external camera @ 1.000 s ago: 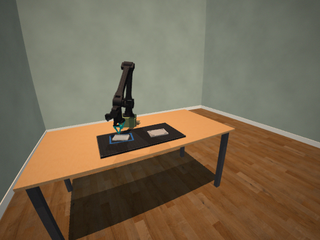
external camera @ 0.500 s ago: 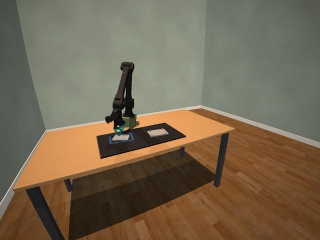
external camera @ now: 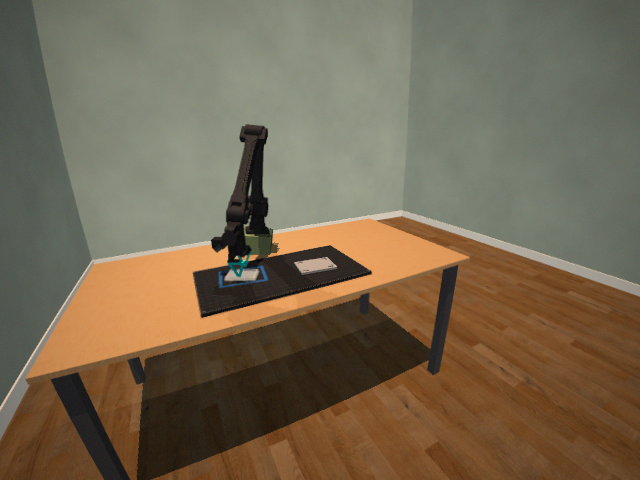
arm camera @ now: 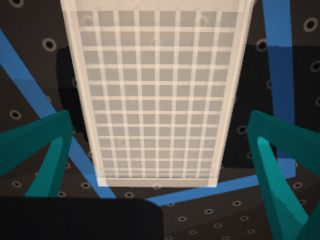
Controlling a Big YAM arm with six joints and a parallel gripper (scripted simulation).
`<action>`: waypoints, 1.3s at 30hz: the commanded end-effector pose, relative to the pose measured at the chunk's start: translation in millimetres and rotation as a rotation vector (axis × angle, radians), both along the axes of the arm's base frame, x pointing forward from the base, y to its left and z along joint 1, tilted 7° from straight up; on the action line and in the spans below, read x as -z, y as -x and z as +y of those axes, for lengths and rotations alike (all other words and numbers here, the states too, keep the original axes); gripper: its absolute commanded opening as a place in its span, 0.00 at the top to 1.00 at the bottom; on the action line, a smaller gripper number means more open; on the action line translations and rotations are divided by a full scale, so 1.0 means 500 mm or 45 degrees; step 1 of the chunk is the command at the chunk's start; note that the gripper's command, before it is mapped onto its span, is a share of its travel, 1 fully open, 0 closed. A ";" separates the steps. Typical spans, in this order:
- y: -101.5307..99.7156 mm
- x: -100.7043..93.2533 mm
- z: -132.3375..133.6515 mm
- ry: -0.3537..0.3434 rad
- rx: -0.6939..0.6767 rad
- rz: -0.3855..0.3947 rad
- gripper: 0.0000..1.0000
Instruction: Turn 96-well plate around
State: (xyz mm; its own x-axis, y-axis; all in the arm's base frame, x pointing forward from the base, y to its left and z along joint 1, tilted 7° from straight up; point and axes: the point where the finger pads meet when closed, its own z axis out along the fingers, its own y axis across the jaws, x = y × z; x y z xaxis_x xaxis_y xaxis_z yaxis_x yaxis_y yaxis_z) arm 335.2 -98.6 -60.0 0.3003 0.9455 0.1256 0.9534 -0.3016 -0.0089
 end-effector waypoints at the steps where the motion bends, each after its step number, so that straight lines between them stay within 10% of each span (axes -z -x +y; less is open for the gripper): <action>1: -0.005 0.018 0.006 0.002 0.001 -0.004 0.00; 22: -0.025 0.026 -0.005 0.014 0.002 -0.034 0.00; 23: -0.025 0.026 -0.005 0.014 0.002 -0.034 1.00; 39: -0.025 0.026 -0.005 0.014 0.002 -0.034 1.00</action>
State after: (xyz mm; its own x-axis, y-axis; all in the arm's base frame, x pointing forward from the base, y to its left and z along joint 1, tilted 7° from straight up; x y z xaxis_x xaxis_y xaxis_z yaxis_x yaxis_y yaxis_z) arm 336.0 -96.5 -78.3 0.2997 0.9457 0.1255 0.9536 -0.3009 -0.0102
